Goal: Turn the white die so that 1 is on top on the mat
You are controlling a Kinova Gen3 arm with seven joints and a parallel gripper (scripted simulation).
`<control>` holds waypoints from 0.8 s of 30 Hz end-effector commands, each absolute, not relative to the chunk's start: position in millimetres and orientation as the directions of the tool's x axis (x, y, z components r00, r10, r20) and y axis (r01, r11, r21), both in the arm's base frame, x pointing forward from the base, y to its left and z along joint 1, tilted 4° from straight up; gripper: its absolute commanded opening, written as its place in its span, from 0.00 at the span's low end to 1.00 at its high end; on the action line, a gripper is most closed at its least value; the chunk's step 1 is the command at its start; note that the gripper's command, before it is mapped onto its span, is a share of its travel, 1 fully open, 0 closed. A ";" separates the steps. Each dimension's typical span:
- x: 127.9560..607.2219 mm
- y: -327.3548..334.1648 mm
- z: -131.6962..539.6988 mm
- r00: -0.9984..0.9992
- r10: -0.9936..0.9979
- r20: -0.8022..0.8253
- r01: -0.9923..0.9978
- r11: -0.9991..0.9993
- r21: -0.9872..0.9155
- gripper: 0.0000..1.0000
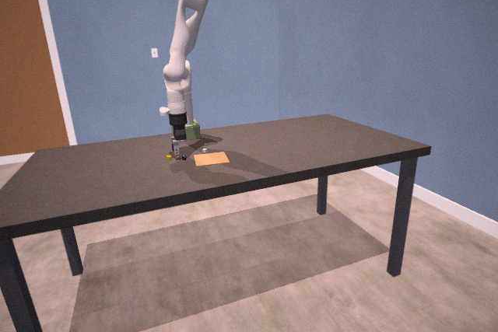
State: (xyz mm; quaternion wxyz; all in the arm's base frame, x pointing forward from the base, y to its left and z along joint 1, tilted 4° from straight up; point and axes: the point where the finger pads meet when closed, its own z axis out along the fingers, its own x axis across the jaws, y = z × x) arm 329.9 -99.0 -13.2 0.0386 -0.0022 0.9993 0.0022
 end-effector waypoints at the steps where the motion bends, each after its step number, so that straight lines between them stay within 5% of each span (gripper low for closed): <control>1: 330.3 -99.1 -12.8 -0.997 -0.004 -0.078 -0.004 1.000 0.004 1.00; 24: 357.3 -47.8 -10.4 -0.997 -0.004 -0.078 -0.004 1.000 0.004 1.00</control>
